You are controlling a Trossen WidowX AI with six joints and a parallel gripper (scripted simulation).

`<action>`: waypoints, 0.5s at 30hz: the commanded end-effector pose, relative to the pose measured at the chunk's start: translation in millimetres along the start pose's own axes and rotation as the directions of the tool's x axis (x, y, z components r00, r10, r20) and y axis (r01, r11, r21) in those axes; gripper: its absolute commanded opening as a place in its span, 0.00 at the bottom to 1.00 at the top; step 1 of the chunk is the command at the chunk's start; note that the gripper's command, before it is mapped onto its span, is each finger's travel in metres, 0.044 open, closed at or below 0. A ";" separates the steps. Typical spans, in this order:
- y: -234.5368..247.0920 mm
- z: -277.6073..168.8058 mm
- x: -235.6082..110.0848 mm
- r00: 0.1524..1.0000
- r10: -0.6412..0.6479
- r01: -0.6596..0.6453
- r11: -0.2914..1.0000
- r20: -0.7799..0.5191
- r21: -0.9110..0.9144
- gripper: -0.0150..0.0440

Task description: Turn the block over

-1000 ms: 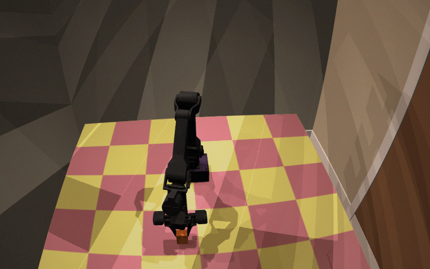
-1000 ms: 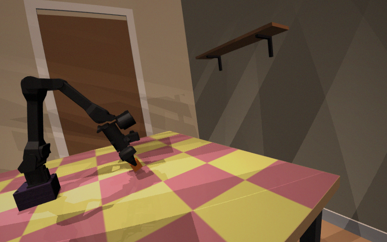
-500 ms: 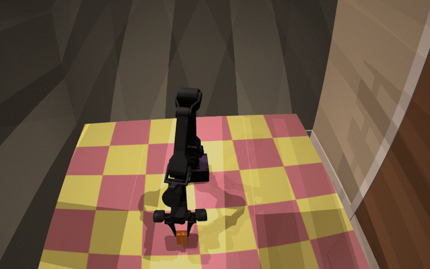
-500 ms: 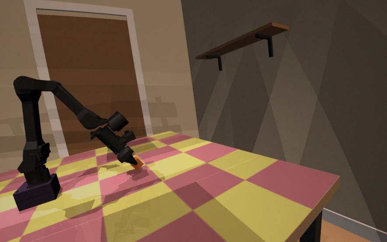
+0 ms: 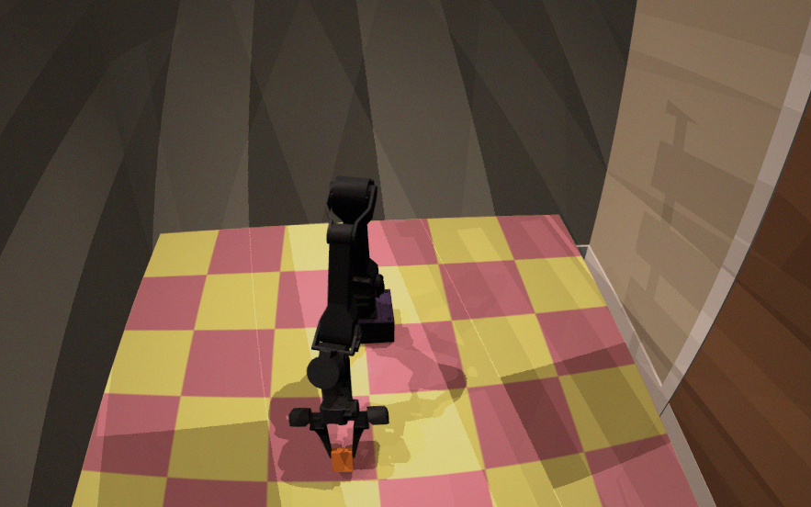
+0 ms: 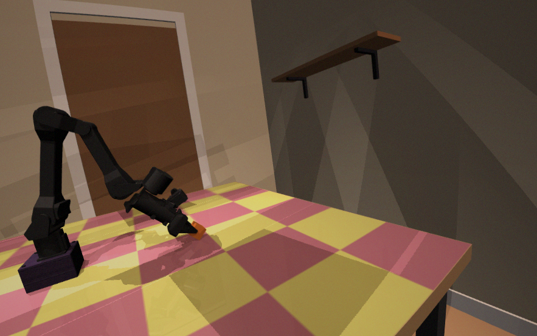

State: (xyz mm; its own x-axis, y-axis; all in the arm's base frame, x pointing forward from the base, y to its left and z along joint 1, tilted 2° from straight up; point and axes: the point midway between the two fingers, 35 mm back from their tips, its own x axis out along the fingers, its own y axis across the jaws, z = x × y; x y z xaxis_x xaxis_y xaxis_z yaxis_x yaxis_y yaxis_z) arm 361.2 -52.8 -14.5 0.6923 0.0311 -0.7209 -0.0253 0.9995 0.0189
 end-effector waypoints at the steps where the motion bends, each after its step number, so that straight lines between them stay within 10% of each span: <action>1: 0.9 -8.1 3.2 0.999 0.004 -0.004 1.000 0.038 0.006 0.25; 15: 3.6 -16.5 -3.4 0.973 0.006 -0.006 1.000 0.230 0.000 0.25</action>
State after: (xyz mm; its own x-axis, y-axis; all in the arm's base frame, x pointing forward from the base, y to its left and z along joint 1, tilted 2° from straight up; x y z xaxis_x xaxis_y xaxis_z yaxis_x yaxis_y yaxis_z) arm 353.3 -51.4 -21.5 0.8254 0.0318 -0.5636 -0.0270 0.9995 0.0169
